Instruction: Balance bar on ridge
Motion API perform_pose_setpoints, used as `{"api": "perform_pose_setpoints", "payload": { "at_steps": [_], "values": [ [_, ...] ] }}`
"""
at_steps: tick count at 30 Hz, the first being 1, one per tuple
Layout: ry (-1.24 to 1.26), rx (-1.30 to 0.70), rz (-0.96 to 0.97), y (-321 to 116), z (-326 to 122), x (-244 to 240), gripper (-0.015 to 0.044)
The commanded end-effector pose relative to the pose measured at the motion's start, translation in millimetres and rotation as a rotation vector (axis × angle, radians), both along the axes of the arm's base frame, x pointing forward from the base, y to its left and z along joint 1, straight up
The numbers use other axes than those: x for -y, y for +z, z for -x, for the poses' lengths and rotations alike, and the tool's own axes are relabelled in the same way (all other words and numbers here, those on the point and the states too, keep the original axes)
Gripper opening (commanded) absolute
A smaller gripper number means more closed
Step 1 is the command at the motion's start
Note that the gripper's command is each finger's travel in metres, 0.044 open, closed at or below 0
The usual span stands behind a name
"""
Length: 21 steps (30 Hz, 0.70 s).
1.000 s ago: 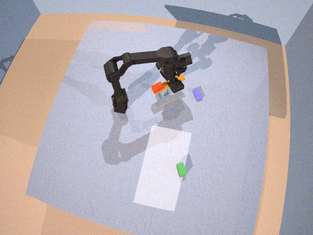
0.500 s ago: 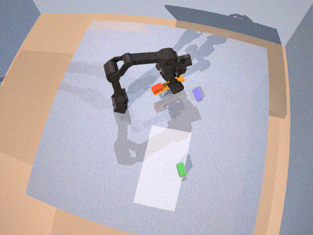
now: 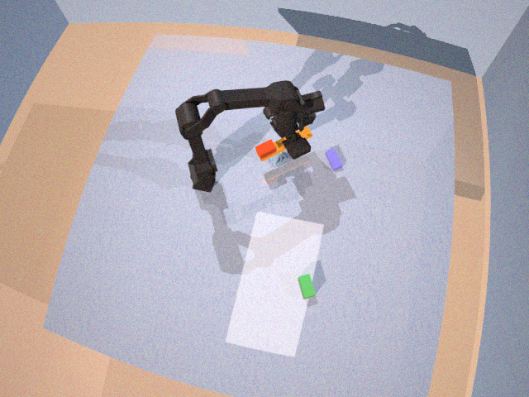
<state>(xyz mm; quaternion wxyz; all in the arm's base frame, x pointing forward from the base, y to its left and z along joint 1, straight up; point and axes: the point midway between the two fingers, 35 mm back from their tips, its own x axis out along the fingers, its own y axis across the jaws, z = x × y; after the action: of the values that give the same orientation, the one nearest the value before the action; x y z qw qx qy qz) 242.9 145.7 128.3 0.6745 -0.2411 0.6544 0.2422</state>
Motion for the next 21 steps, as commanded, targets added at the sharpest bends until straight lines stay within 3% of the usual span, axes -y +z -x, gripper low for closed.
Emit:
{"api": "perform_pose_setpoints", "payload": {
  "at_steps": [1, 21],
  "values": [
    [0.0, -0.006, -0.001, -1.6, 0.3, -0.5, 0.0],
    [0.0, -0.006, -0.001, -3.3, 0.3, -0.5, 0.0]
  ]
}}
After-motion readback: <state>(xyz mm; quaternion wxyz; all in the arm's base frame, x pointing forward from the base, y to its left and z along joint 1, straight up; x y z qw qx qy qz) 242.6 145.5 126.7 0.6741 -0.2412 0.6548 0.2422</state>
